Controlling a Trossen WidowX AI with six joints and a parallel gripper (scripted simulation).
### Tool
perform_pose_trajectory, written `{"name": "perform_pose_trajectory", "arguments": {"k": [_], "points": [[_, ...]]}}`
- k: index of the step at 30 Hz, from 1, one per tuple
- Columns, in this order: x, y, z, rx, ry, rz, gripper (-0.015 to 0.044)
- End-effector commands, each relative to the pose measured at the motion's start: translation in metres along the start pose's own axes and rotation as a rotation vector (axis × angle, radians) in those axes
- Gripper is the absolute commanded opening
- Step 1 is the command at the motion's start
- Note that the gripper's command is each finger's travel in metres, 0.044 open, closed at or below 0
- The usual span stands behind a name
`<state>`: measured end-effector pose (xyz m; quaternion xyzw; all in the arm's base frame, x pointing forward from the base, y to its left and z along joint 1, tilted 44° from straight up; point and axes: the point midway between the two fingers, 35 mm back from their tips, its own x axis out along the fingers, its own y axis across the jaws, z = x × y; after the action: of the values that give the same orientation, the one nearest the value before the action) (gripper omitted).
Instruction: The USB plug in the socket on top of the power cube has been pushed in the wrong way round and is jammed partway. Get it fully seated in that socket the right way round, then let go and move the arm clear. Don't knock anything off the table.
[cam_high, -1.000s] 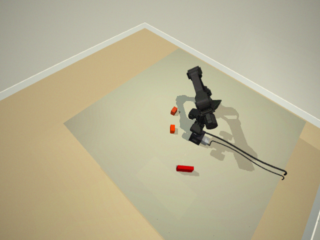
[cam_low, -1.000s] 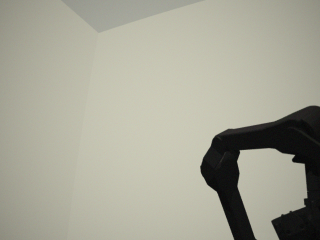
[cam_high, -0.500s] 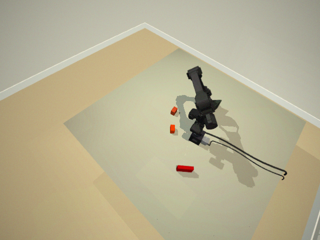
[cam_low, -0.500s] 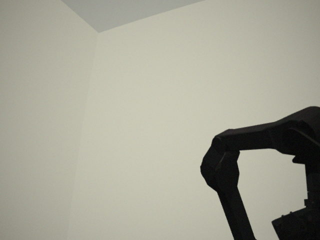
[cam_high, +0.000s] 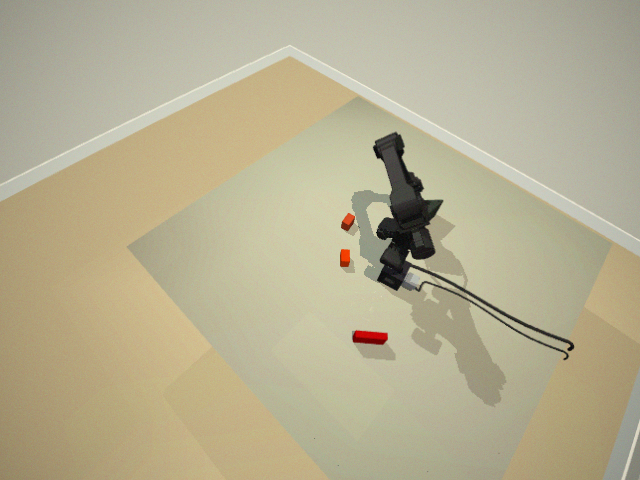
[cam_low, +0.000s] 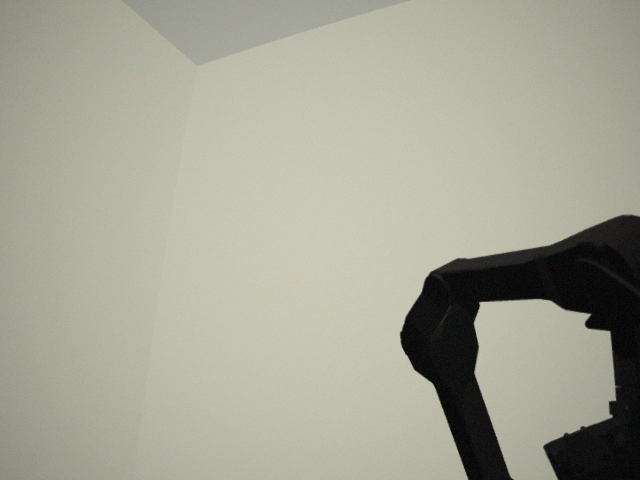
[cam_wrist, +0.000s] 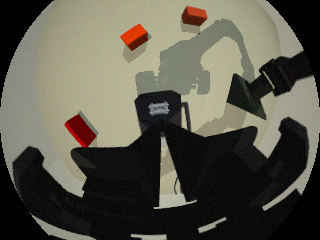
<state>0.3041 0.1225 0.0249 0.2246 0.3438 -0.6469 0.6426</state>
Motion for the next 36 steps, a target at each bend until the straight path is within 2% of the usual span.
{"name": "perform_pose_trajectory", "arguments": {"k": [1,36], "points": [[0.0007,-0.0003,0.0006,-0.005,-0.001,0.001,0.0000],[0.0049,-0.0008,0.0006,-0.014,-0.001,0.001,0.0000]]}}
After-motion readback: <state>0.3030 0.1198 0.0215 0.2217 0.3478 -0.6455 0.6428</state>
